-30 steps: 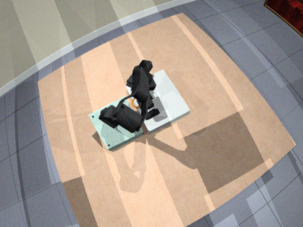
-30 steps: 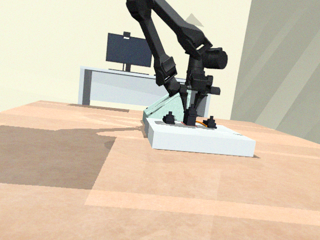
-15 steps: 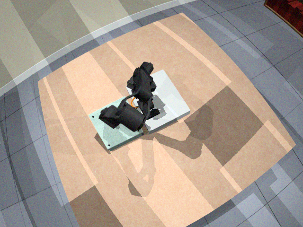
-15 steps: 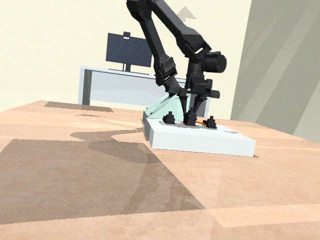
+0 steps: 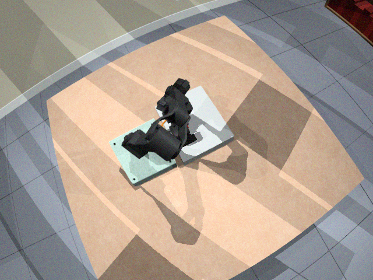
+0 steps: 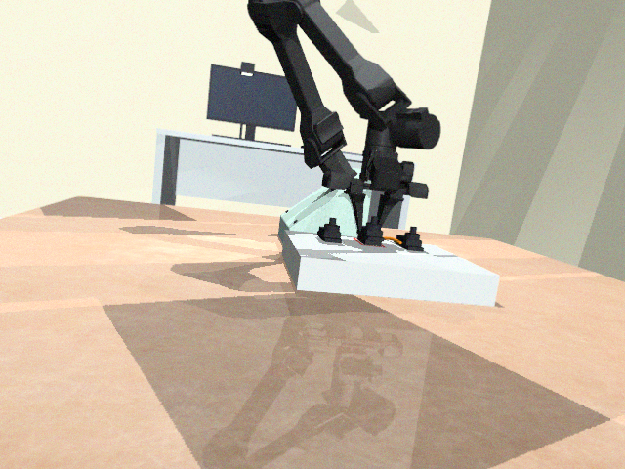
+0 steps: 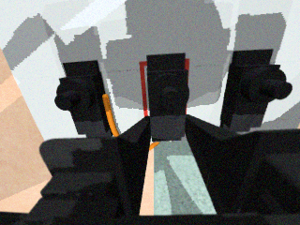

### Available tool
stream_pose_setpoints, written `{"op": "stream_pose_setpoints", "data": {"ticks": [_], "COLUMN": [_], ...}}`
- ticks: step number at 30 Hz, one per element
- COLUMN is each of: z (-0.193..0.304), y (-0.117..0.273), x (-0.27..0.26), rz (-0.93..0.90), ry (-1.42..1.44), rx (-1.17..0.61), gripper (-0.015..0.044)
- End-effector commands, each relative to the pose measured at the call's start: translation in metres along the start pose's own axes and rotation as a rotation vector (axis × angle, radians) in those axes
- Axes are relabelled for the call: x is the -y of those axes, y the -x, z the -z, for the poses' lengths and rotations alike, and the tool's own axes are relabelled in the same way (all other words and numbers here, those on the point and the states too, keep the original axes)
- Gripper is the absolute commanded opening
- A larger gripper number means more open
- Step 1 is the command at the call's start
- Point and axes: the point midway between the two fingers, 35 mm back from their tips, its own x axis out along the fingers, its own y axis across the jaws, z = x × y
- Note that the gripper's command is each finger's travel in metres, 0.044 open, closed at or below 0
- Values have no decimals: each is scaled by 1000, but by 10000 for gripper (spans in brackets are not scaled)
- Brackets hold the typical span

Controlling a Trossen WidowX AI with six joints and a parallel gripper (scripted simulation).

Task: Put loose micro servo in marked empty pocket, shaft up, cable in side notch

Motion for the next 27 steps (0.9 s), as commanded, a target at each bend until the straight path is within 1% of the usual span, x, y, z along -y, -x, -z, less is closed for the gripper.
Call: {"op": "stream_pose_setpoints", "data": {"ticks": [1,13,20,23,27], "z": [0,0,1,0,1], "y": [-4,-13,-11,-9,15], "x": [0,0,0,0,0], "rz": [2,3,3,2,0], "ry": [4,4,4,4,5], "rx": [2,2,2,2,2], "gripper": [0,0,184,187,187]}}
